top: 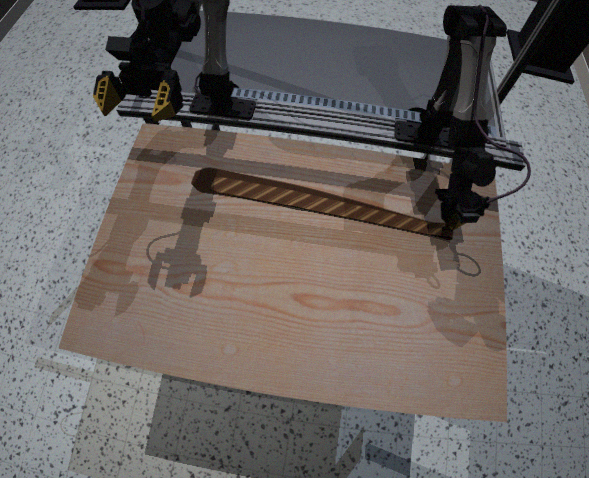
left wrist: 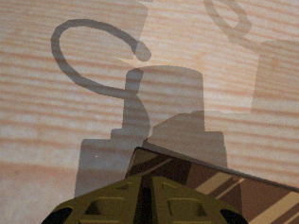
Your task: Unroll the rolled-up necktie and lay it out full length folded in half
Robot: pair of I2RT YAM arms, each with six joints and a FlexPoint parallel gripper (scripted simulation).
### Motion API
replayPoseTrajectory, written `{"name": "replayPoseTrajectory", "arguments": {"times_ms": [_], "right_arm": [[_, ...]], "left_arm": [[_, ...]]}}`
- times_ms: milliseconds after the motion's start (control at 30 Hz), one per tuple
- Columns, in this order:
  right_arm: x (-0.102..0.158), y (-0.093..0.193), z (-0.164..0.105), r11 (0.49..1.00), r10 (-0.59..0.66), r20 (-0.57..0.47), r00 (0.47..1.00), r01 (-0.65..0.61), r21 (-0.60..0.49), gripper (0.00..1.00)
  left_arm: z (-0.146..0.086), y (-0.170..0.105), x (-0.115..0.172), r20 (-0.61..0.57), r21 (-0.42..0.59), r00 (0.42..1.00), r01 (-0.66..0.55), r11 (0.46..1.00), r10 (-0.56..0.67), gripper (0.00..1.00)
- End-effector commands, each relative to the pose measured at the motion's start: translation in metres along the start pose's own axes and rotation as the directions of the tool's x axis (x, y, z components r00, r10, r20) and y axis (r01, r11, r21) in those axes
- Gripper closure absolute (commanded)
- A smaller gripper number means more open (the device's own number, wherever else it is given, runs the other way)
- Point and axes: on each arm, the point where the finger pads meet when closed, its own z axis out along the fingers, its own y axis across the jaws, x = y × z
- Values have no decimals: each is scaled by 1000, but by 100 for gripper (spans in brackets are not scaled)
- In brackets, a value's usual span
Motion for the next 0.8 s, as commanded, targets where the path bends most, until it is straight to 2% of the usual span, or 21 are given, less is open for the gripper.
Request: {"name": "replayPoseTrajectory", "arguments": {"times_ms": [0,767], "right_arm": [[-6,-1,2,1000,8,8,1000,-8,-2,0],[-6,-1,2,1000,8,8,1000,-8,-2,0]], "left_arm": [[5,1,8,-9,-8,1000,6,1000,-6,93],[12,1,14,-9,-8,1000,6,1000,-6,93]]}}
